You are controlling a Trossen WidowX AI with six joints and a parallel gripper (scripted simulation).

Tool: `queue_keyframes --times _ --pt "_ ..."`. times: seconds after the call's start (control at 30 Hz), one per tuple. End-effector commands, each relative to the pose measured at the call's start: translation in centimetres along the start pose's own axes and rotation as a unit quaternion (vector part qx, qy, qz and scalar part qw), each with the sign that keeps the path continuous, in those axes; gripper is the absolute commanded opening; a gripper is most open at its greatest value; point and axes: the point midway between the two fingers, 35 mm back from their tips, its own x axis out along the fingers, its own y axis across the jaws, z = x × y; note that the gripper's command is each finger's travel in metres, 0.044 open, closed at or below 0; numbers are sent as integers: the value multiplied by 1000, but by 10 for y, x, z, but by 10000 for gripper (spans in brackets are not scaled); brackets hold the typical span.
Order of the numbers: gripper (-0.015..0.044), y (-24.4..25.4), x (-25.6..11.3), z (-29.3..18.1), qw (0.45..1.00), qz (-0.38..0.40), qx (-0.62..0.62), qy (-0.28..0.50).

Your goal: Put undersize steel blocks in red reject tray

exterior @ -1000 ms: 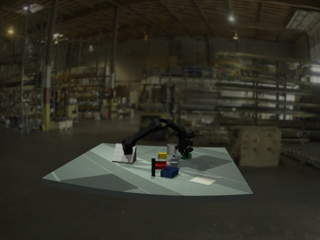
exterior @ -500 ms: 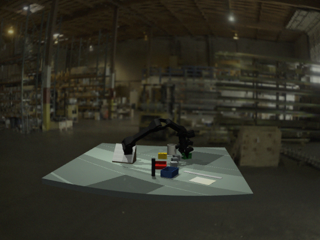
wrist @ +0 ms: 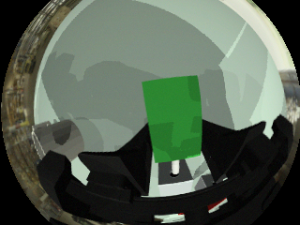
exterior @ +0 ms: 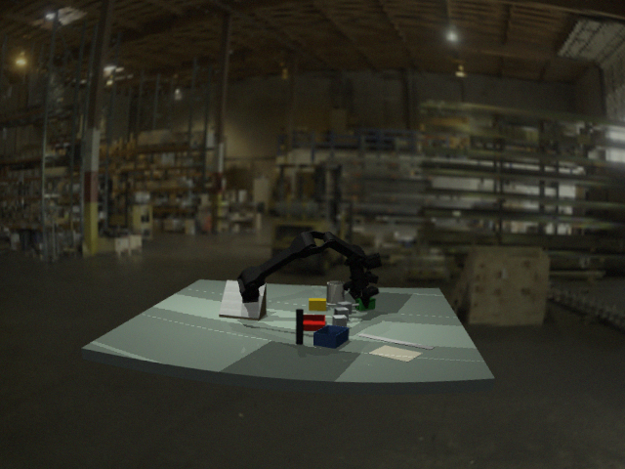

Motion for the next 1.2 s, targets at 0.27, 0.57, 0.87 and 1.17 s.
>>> queue_keyframes --times 0.27,0.57,0.87,1.17 --pt "0 2 1 -1 1000 -2 0 -4" --pt "0 2 -1 -4 1000 -2 0 -4" --pt "0 -1 -4 -5 1000 -2 0 -4" --pt "0 -1 -4 -5 1000 -2 0 -4"
